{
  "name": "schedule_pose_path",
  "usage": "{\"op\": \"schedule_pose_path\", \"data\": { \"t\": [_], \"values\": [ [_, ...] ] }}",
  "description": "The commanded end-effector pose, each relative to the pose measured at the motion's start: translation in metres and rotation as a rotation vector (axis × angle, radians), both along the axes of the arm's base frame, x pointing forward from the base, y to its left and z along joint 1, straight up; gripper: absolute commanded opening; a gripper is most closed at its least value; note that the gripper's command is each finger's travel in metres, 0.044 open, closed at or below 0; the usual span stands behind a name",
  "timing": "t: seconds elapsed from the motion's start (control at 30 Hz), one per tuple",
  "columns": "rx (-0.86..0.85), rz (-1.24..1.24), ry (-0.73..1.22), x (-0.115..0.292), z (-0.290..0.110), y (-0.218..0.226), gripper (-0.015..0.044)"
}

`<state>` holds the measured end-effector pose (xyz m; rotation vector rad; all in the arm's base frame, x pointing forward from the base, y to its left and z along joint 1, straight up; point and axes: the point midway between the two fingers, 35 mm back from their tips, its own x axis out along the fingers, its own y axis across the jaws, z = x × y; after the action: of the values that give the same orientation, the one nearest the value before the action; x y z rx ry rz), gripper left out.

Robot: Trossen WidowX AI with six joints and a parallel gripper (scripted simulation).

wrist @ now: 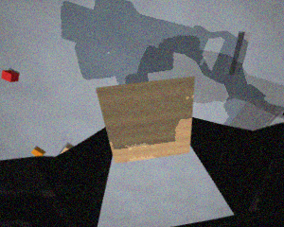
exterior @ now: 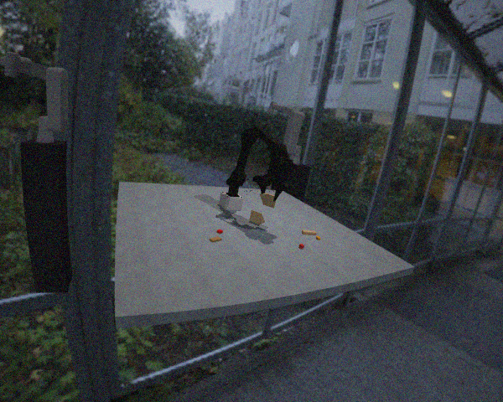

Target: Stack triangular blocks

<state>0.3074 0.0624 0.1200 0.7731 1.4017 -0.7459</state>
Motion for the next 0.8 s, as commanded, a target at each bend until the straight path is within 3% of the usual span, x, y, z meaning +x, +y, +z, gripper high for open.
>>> {"op": "schedule_pose_path", "data": {
  "t": [0.0,0.77],
  "values": [
    [0.006,-0.002,0.008,-0.016,0.002,0.014,0.0000],
    [0.012,-0.002,0.018,-0.110,0.011,0.061,0.0000]
  ]
}}
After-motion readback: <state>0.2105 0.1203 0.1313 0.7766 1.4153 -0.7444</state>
